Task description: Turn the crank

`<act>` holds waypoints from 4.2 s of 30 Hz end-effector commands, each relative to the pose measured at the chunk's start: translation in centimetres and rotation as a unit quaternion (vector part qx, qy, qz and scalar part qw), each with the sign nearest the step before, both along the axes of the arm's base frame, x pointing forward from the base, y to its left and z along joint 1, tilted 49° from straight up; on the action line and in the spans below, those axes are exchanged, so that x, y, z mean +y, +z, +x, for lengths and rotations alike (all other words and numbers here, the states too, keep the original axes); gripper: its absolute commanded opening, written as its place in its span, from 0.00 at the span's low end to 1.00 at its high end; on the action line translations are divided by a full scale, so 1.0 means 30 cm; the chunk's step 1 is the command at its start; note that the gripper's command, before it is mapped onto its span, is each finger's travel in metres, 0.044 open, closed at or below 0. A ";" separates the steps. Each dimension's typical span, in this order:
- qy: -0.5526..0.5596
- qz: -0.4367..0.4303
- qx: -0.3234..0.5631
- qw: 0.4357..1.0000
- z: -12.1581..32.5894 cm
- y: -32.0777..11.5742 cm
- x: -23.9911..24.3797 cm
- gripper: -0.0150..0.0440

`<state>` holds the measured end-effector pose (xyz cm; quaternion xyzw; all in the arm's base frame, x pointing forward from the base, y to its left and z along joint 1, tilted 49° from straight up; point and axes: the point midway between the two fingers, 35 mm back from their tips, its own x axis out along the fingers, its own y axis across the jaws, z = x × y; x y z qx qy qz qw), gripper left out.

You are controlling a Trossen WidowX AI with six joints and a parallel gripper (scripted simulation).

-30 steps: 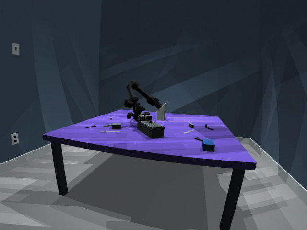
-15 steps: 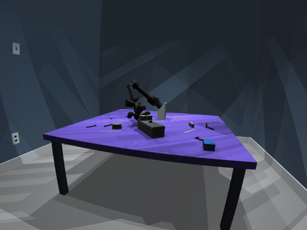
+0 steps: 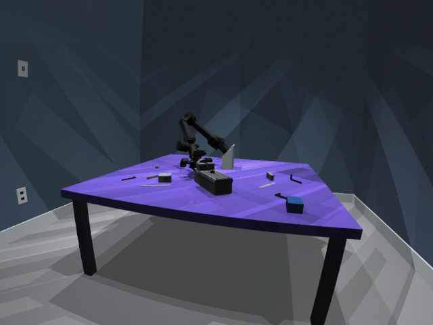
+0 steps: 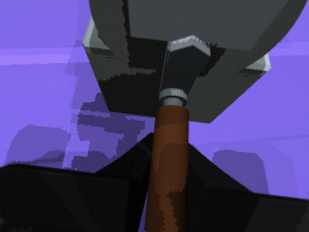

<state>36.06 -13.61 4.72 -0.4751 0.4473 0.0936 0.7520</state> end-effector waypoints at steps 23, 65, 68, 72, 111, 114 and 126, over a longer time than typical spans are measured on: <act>0.002 0.006 0.010 1.000 -0.043 -0.028 0.060 0.25; 0.002 0.007 0.009 1.000 -0.028 0.099 0.173 0.25; 0.002 0.007 0.009 1.000 -0.024 0.105 0.172 0.25; 0.002 0.007 0.009 1.000 -0.021 0.111 0.171 0.25; 0.002 0.007 0.009 1.000 -0.003 0.137 0.160 0.25; 0.002 0.007 0.009 1.000 -0.002 0.138 0.160 0.25; 0.002 0.007 0.009 1.000 0.001 0.142 0.157 0.25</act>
